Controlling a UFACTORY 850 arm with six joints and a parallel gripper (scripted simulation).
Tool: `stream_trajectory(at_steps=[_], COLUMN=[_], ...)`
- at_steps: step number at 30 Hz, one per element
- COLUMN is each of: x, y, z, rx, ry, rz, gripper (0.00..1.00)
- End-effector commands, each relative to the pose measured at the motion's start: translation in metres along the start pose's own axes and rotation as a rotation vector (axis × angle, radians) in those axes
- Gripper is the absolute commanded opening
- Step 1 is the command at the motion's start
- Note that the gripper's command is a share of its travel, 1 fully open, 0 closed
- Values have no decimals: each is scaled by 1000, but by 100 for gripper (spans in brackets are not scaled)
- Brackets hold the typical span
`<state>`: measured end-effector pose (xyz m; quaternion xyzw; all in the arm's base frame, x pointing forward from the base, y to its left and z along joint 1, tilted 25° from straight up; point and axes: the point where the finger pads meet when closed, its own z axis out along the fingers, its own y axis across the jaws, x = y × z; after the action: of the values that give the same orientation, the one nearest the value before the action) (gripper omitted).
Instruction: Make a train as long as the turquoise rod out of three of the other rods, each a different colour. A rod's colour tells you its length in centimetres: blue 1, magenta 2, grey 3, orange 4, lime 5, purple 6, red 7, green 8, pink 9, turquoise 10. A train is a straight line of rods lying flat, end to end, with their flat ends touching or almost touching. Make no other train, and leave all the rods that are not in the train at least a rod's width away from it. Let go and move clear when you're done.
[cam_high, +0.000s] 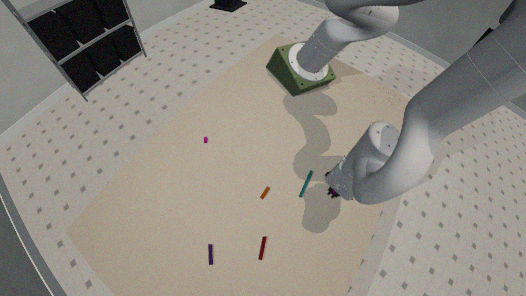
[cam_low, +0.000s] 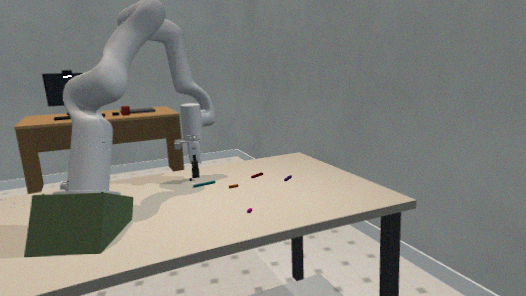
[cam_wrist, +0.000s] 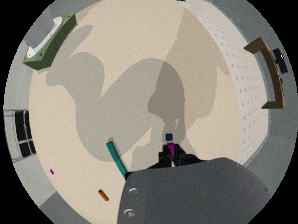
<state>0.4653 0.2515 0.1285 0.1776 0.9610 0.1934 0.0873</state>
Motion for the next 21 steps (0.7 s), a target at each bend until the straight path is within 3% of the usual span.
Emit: stream_trajectory(at_steps=[1, 21], x=[-1, -1], y=[1, 1], z=[0, 11], rx=[-1, -1], ry=[-1, -1], rz=[0, 0], gripper=[4, 4])
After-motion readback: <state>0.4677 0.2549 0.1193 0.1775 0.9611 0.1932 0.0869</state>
